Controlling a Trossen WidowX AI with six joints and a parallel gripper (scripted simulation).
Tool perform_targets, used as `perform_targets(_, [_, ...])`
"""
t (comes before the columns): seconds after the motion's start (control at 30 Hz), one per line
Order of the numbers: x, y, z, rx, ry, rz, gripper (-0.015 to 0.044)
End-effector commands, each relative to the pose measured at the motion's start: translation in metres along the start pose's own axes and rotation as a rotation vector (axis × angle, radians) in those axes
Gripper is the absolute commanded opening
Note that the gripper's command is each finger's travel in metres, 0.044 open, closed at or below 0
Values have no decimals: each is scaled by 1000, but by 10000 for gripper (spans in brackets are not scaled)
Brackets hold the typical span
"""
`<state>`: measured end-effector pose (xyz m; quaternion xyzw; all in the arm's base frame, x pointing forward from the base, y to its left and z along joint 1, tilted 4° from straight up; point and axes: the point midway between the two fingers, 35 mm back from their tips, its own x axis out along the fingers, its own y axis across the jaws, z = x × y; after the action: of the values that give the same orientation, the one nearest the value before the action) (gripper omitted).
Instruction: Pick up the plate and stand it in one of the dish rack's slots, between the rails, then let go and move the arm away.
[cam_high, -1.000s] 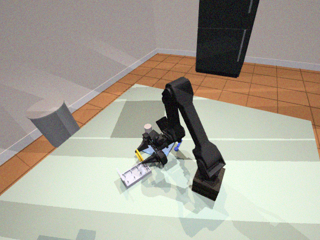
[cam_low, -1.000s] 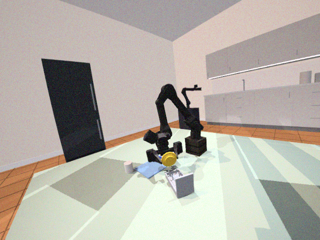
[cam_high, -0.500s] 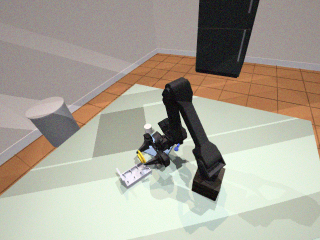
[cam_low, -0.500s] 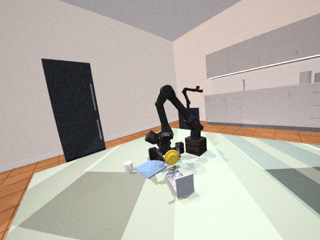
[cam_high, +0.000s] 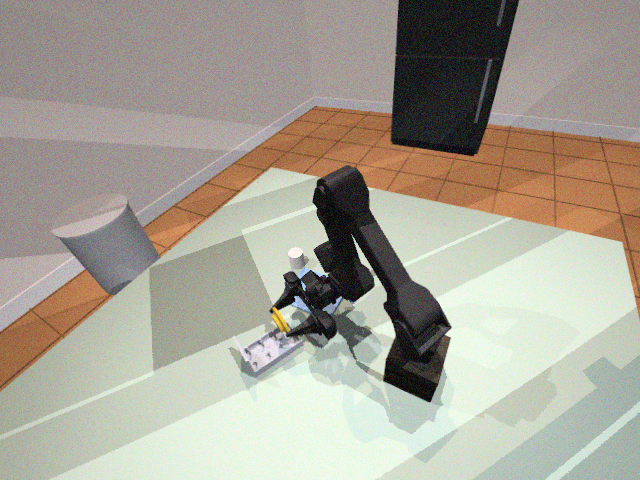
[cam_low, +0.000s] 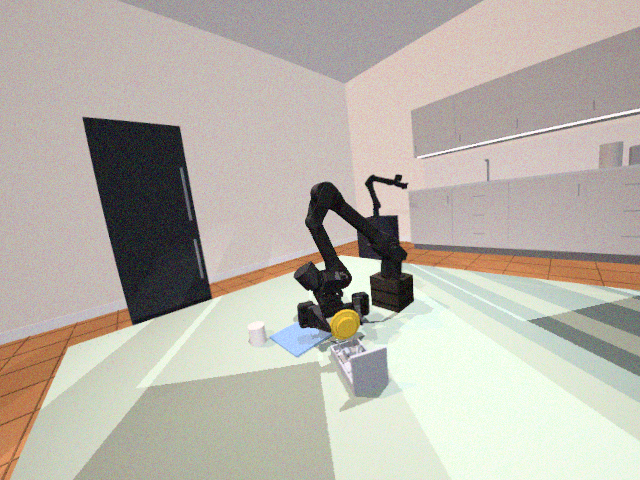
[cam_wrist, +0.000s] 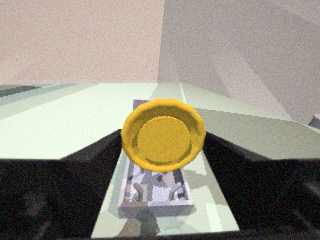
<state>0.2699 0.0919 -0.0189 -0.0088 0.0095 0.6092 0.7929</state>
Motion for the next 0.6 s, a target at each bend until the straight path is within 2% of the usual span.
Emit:
perform_targets(0.0, [3, 1, -4, -2, 5, -2, 0])
perform_targets(0.57, [9, 5, -23, 2, 13, 6, 0])
